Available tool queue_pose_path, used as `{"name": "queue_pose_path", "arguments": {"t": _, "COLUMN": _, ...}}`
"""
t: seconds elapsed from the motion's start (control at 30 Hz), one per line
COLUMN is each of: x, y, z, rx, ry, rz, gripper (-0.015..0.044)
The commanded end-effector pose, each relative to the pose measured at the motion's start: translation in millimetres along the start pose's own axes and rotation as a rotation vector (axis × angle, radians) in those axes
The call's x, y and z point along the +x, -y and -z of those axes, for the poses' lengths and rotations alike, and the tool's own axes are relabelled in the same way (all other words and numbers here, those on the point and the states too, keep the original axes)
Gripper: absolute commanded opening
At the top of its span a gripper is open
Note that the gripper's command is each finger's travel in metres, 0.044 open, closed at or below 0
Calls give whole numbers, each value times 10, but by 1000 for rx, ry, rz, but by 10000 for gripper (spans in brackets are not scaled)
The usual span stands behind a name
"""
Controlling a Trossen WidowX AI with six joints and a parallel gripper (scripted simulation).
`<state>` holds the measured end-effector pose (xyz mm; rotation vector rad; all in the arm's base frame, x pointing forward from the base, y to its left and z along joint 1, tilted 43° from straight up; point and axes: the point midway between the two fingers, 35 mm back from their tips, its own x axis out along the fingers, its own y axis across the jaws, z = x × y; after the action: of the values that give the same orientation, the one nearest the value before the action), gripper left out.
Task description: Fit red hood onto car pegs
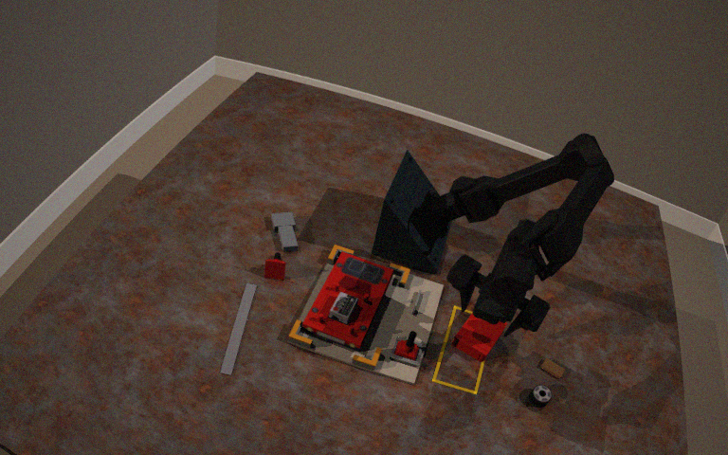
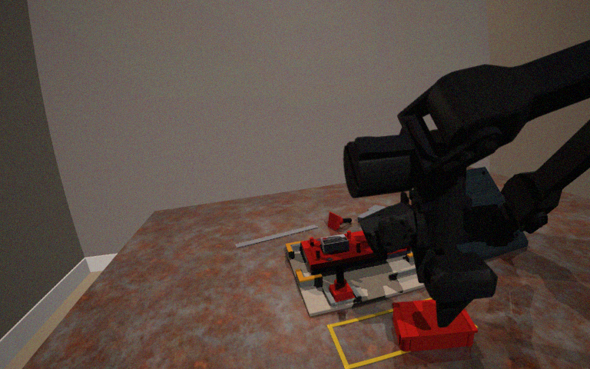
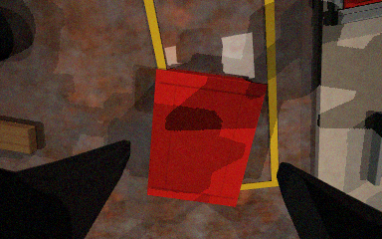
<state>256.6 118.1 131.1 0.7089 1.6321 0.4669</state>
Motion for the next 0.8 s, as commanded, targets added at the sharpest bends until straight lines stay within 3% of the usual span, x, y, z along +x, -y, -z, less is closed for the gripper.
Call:
{"name": "queue_pose_path", "arguments": {"t": 0.0, "x": 35, "y": -12, "z": 14, "rx": 1, "ry": -4, "rz": -5, "gripper": 440}}
{"name": "queue_pose_path", "arguments": {"t": 0.77, "x": 185, "y": -18, "z": 26, "rx": 1, "ry": -5, "rz": -7, "gripper": 440}}
